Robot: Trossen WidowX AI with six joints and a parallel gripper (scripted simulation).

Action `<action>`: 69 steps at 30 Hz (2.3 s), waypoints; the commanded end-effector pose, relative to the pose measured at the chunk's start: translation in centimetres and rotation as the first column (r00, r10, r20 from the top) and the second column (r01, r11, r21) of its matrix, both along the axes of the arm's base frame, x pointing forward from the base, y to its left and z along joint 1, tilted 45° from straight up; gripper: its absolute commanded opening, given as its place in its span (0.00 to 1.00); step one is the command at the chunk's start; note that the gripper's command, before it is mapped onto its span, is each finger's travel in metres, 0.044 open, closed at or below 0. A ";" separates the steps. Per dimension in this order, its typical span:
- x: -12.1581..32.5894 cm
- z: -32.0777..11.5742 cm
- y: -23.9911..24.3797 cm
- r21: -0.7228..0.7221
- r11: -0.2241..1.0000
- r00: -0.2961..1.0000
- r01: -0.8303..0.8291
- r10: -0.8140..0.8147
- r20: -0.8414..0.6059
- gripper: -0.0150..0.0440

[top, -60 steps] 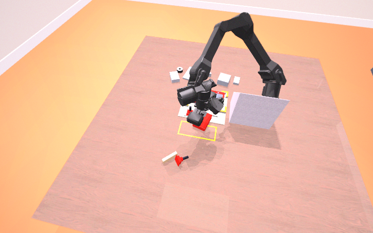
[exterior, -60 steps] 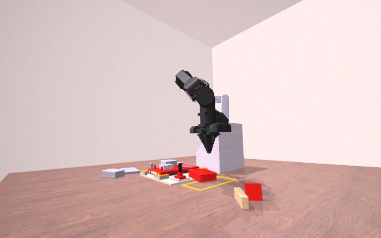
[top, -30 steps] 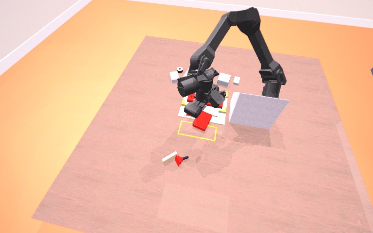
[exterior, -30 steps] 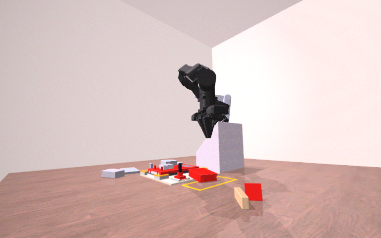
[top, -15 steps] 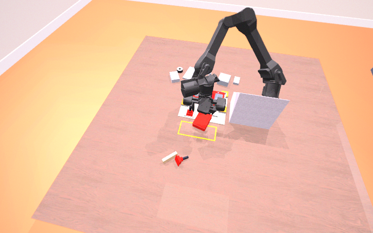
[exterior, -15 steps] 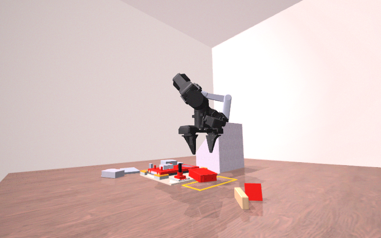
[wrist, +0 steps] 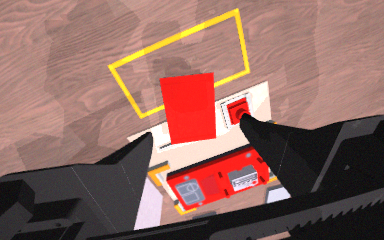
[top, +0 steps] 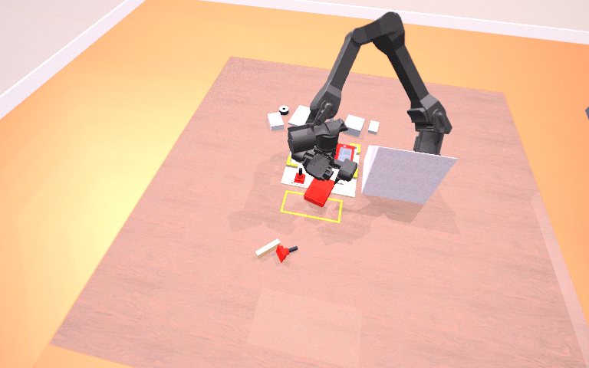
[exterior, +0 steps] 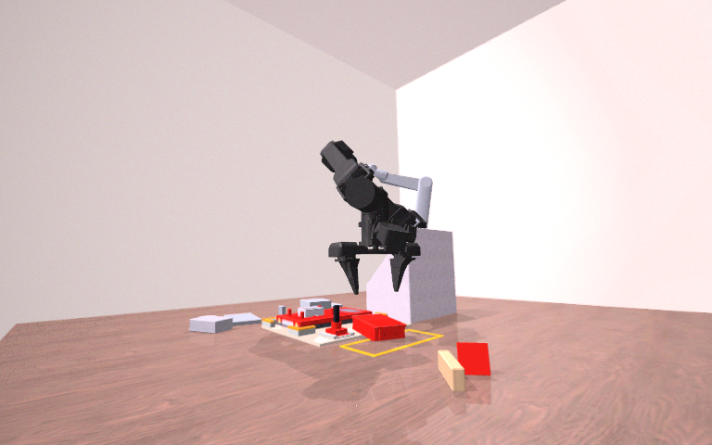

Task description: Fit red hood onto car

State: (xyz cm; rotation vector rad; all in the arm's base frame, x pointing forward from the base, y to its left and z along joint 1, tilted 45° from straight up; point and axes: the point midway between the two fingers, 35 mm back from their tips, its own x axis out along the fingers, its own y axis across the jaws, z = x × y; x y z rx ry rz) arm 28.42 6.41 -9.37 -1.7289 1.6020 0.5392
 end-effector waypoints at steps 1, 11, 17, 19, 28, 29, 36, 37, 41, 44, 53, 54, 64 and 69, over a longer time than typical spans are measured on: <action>0.1 -0.2 -0.2 -0.003 1.000 1.000 0.000 0.000 0.003 1.00; 0.2 -0.9 -0.9 -0.003 1.000 1.000 0.000 0.000 0.003 1.00; 0.3 -1.3 -1.3 -0.003 1.000 1.000 0.000 0.000 0.003 1.00; 0.4 -1.4 -1.4 -0.003 1.000 1.000 0.000 0.000 0.003 1.00; 0.5 -2.0 -2.0 -0.003 1.000 1.000 0.000 0.000 0.003 1.00; 0.5 -2.1 -2.0 -0.003 1.000 1.000 0.000 0.000 0.003 1.00; 0.6 -2.6 -2.5 -0.004 1.000 1.000 0.000 0.000 0.003 1.00; 0.6 -2.6 -2.6 -0.004 1.000 1.000 0.000 0.000 0.003 1.00; 0.6 -2.9 -2.9 -0.005 1.000 1.000 0.000 0.000 0.003 1.00; 0.6 -3.1 -3.1 -0.005 1.000 1.000 0.000 0.000 0.003 1.00; 0.7 -3.4 -3.5 -0.006 1.000 1.000 0.000 0.000 0.003 1.00; 0.7 -3.5 -3.5 -0.006 1.000 1.000 0.000 0.000 0.003 1.00; 0.8 -3.8 -3.8 -0.006 1.000 1.000 0.000 0.000 0.003 1.00; 0.8 -4.0 -4.0 -0.006 1.000 1.000 0.000 0.000 0.003 1.00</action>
